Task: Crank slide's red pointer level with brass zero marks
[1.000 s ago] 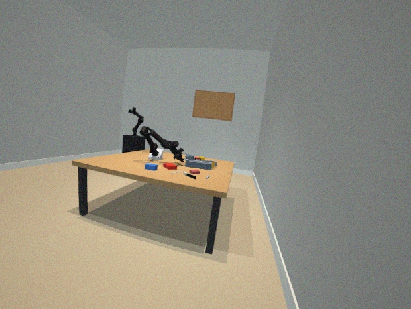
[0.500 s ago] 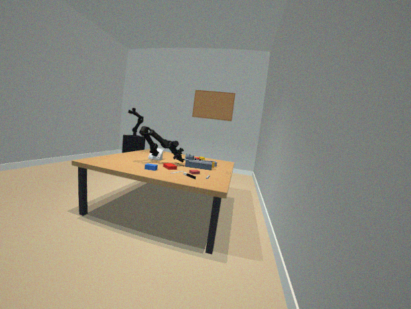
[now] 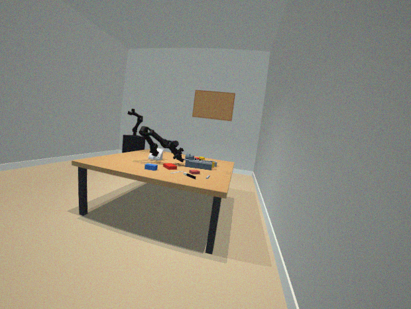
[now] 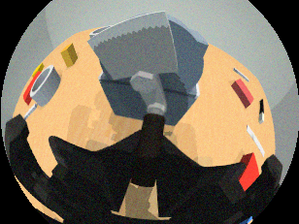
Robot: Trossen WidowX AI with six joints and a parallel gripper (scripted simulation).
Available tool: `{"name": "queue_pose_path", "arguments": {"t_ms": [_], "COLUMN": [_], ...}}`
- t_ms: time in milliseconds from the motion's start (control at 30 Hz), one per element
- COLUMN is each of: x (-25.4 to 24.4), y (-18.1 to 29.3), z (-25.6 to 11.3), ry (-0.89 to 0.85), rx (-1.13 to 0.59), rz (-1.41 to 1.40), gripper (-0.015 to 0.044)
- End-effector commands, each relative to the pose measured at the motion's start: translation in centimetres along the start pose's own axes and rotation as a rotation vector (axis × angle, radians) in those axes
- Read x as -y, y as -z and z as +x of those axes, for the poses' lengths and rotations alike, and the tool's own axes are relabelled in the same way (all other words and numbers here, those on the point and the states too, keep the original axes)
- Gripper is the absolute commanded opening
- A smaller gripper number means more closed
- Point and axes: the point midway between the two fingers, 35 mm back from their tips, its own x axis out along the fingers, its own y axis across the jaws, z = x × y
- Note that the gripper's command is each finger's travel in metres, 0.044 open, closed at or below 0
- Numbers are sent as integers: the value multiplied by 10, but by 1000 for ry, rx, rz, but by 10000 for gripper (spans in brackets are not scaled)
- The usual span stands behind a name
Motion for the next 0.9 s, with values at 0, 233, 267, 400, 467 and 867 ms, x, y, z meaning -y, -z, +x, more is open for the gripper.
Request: {"name": "queue_pose_path", "arguments": {"t_ms": [0, 233, 267, 400, 467, 867], "x": [9, 11, 11, 13, 13, 17], "y": [-2, -4, -4, -5, -5, -9], "z": [-3, -4, -5, -6, -6, -11], "ry": [22, 22, 22, 22, 22, 22], "rx": [3, 3, 3, 3, 3, 3], "rz": [7, 7, 7, 7, 7, 7], "gripper": [0, 0, 0, 0, 0, 0]}}
